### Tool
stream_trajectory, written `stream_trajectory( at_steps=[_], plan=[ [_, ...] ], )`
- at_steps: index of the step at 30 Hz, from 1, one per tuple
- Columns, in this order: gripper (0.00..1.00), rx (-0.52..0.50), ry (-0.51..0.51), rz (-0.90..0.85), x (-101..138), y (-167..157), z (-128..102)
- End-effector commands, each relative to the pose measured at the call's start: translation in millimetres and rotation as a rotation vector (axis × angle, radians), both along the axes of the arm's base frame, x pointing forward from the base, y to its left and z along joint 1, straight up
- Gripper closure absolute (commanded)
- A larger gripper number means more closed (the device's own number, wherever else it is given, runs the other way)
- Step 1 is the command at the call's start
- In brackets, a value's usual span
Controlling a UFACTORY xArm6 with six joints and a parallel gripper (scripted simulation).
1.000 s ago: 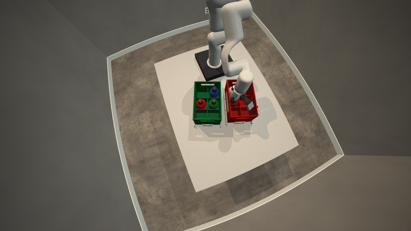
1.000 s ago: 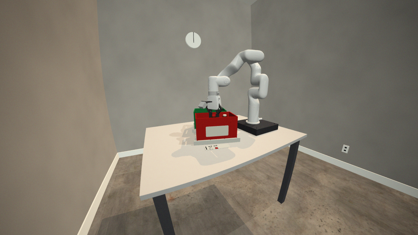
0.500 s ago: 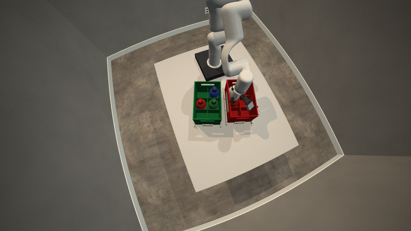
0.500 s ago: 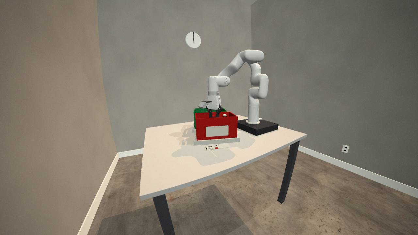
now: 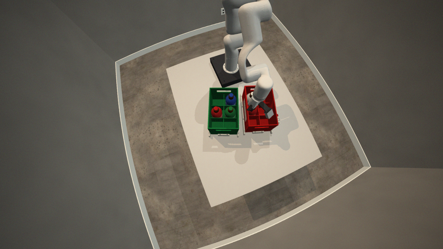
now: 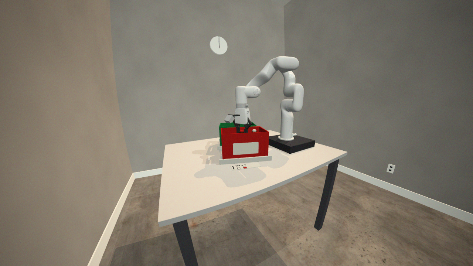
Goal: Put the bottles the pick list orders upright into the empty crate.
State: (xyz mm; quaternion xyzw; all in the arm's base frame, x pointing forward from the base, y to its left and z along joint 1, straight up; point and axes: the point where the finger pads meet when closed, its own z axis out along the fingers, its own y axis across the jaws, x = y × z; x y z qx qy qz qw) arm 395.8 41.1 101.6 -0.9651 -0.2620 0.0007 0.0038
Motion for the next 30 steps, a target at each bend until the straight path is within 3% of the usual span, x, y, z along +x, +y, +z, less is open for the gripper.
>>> stream_trajectory(
  at_steps=[1,27,30],
  plan=[
    [0.35,0.0,-0.004,0.0,1.4,0.1,1.4],
    [0.35,0.0,-0.004,0.0,1.4,0.1,1.4],
    [0.35,0.0,-0.004,0.0,1.4,0.1,9.4]
  ],
)
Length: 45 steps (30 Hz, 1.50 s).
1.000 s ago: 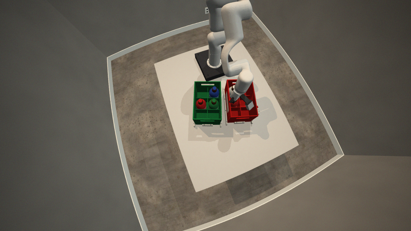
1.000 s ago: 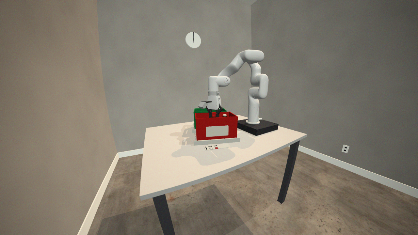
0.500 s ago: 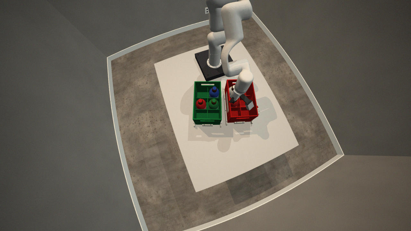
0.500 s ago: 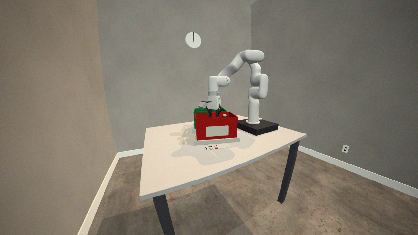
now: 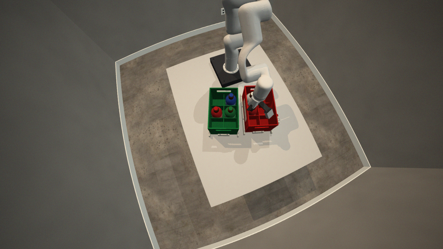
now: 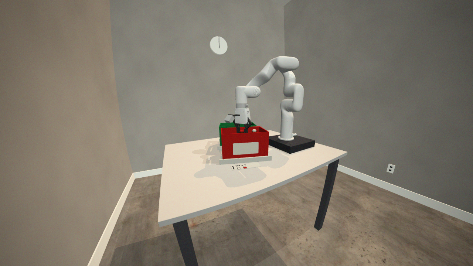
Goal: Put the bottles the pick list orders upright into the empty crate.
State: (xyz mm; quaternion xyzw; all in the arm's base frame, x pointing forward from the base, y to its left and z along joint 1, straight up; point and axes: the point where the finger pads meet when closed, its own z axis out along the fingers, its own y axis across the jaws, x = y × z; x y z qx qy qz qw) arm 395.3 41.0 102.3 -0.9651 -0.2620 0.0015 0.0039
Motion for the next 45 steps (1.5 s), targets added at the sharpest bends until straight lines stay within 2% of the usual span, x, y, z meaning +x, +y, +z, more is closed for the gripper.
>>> stream_trajectory(
  at_steps=[1,28,33,45],
  plan=[
    [0.35,0.001,-0.006,0.0,1.8,0.1,11.3],
    [0.35,0.001,-0.006,0.0,1.9,-0.4,78.1],
    [0.35,0.001,-0.006,0.0,1.9,-0.4,85.8],
    [0.35,0.001,-0.006,0.0,1.9,-0.4,85.8]
  ],
)
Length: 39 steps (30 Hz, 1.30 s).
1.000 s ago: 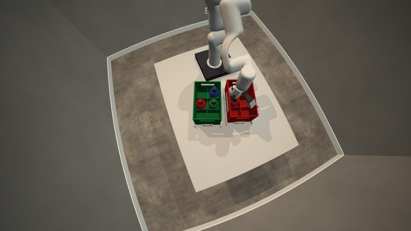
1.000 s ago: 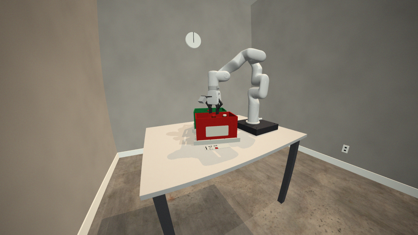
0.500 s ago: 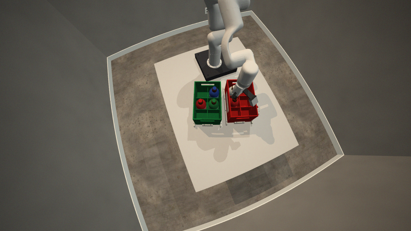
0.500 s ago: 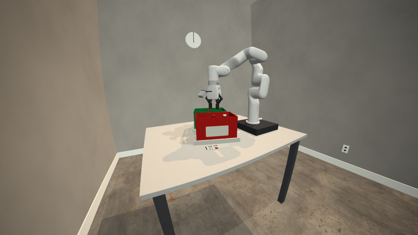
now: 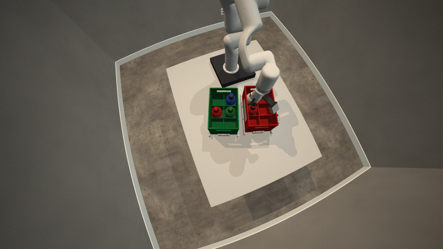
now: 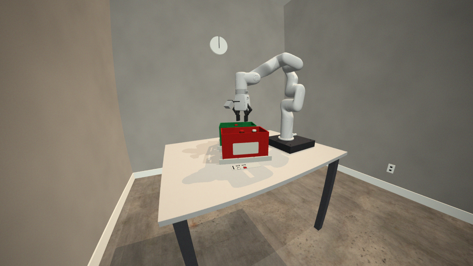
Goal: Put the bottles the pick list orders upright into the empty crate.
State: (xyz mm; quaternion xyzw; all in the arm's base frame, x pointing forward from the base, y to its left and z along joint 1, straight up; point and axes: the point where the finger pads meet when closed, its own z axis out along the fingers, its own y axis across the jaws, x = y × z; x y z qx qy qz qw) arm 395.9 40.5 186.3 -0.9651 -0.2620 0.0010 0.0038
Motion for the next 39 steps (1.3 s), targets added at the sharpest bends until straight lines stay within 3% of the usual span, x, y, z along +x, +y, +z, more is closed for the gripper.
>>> stream_trajectory(
  at_steps=[1,27,39],
  plan=[
    [0.35,0.0,-0.005,0.0,1.3,0.1,1.8],
    [0.35,0.0,-0.005,0.0,1.3,0.1,1.8],
    [0.35,0.001,-0.005,0.0,-16.7,39.9,20.1]
  ],
)
